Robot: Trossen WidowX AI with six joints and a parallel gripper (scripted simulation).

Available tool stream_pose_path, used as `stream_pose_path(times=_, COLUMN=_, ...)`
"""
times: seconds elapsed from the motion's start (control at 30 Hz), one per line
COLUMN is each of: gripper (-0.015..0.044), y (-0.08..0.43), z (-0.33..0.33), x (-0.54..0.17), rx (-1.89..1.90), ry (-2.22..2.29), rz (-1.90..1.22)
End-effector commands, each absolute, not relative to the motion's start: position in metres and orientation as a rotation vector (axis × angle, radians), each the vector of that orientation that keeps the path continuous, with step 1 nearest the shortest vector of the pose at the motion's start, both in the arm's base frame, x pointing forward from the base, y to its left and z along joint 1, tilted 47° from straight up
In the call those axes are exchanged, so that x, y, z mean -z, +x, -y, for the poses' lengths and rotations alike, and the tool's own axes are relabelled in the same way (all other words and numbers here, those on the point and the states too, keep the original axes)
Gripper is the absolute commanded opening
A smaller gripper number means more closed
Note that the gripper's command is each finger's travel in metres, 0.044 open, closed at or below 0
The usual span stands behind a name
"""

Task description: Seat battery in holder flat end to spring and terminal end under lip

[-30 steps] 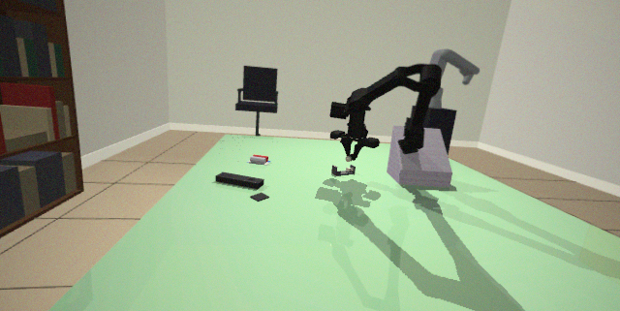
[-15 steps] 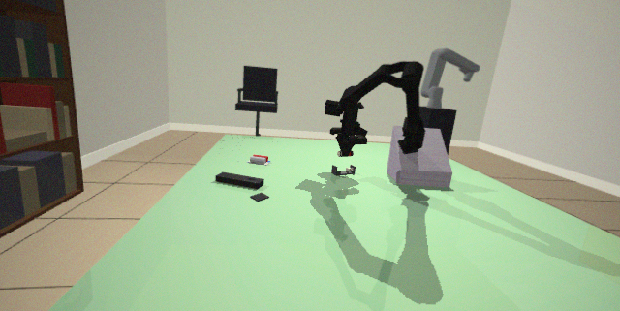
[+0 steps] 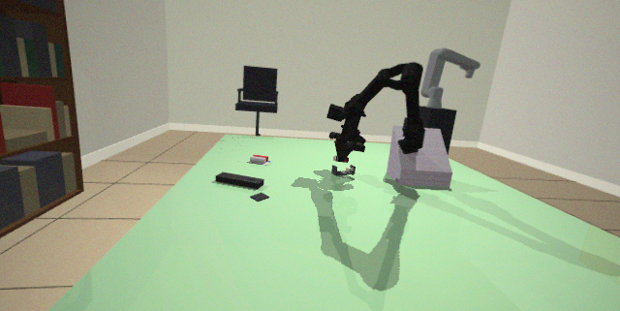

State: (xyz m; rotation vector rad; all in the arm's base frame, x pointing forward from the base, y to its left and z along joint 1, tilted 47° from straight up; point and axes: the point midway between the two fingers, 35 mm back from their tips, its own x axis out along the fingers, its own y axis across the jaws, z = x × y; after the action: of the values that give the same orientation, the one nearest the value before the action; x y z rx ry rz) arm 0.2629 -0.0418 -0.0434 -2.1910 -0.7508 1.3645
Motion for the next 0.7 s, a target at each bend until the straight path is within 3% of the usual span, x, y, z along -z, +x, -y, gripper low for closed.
stream_pose_path(times=0.0, gripper=0.008, y=0.2628, z=0.034, x=0.0461, rx=-1.314, ry=-2.207, rz=0.738)
stream_pose_path(times=0.67, gripper=0.008, y=0.2645, z=0.0253, x=0.055, rx=-1.197, ry=-2.266, rz=0.679)
